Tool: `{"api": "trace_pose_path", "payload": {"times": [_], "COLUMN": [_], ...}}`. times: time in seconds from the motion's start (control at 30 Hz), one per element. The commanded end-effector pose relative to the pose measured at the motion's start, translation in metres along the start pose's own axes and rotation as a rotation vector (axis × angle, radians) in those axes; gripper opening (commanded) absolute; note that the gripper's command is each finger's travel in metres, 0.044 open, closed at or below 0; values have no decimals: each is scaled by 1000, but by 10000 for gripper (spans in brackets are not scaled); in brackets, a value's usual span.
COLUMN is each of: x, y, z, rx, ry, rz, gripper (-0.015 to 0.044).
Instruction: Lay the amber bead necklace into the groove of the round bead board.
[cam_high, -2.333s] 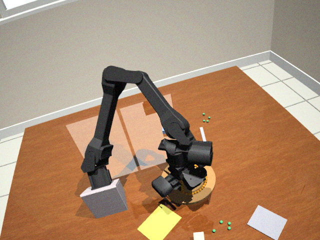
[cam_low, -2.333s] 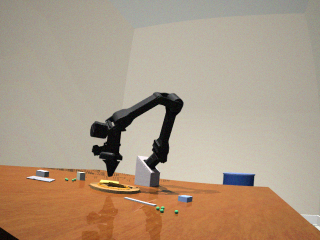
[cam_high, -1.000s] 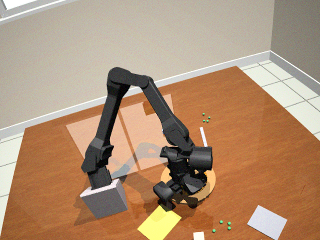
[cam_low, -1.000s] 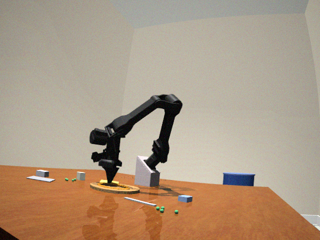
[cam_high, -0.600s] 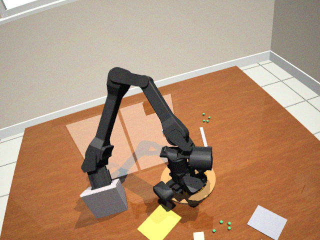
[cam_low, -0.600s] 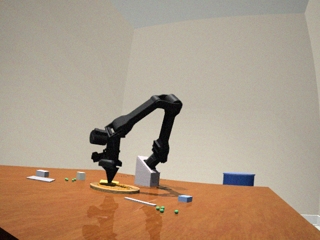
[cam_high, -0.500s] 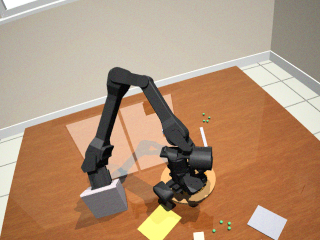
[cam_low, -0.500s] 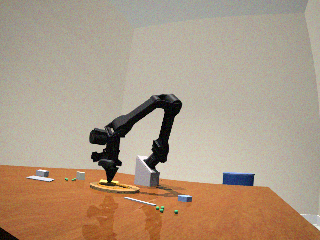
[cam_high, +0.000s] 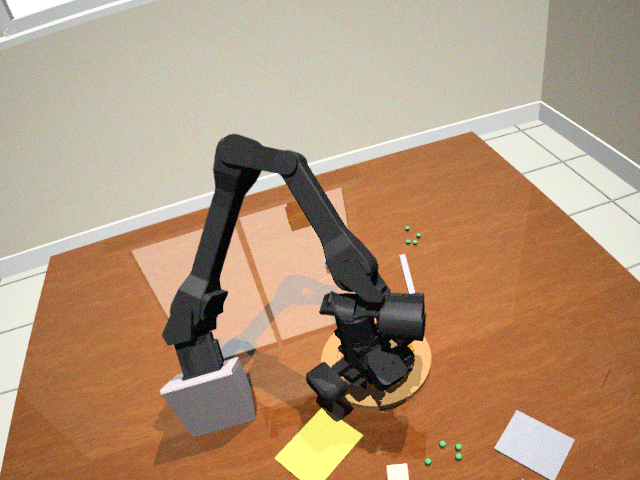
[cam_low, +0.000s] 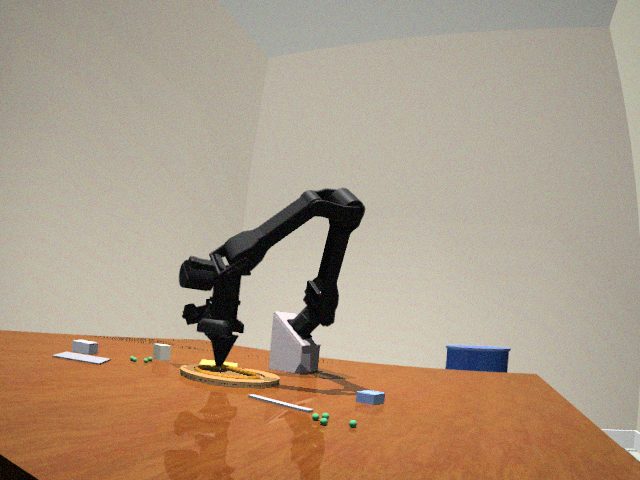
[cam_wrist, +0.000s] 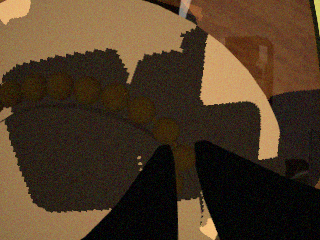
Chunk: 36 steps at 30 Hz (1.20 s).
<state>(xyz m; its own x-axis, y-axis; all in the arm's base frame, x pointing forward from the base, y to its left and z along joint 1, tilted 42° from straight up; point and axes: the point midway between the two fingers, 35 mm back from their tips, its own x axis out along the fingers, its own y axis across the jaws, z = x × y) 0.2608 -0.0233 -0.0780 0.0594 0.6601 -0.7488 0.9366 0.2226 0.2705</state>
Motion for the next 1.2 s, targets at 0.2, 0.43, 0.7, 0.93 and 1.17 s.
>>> {"api": "trace_pose_path", "payload": {"times": [0.2, 0.43, 0.7, 0.93, 1.17], "x": [-7, -2, -2, -2, -5], "y": [-2, -4, -3, -3, -3], "z": [0, 1, 1, 1, 1], "rx": [4, 4, 0, 0, 4], "ry": [5, 5, 1, 1, 4], "rz": [2, 2, 4, 4, 3], "gripper": [0, 0, 105, 289, 440]}}
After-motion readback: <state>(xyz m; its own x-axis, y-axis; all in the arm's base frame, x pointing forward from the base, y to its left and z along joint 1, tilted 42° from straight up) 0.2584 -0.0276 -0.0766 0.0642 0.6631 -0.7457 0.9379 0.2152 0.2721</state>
